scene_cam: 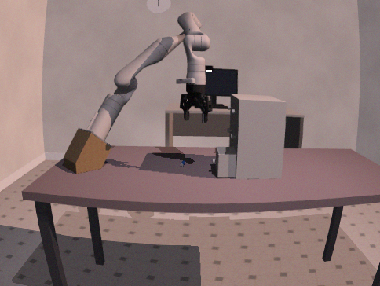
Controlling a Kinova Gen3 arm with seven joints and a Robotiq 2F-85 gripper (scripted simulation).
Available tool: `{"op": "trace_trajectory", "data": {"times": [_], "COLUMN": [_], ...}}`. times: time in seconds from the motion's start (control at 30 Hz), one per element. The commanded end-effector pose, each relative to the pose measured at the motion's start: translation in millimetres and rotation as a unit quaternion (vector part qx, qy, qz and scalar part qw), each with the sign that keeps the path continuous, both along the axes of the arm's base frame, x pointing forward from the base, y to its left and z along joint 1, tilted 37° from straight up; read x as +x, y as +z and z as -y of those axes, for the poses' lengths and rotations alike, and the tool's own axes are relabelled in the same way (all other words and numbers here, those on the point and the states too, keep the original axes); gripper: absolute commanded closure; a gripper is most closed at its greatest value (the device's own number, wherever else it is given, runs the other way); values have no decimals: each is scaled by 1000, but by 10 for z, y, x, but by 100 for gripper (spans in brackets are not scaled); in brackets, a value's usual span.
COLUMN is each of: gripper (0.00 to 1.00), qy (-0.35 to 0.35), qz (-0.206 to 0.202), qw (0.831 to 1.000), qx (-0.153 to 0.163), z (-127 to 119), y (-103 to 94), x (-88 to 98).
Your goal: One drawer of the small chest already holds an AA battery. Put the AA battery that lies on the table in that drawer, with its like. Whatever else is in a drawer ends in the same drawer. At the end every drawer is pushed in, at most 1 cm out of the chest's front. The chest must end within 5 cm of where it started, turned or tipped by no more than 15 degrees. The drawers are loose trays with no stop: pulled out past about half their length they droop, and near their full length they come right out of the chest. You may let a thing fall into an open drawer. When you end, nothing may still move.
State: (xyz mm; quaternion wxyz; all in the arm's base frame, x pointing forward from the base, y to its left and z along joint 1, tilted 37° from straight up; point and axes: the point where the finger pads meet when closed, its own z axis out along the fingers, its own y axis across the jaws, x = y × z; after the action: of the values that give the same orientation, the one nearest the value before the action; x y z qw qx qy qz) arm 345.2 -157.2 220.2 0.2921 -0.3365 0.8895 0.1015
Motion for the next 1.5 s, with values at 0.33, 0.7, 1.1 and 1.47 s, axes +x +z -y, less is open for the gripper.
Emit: {"op": "trace_trajectory", "data": {"times": [0.33, 0.7, 1.1, 1.47], "gripper": [0, 0, 0, 0], "qy": [75, 144, 235, 301], "qz": [36, 70, 114, 145], "qw": [996, 983, 955, 925], "qx": [-45, -86, -141, -180], "z": [-11, -26, -45, -59], "y": [-29, -56, -91, -117], "x": [100, 192, 315, 406]}}
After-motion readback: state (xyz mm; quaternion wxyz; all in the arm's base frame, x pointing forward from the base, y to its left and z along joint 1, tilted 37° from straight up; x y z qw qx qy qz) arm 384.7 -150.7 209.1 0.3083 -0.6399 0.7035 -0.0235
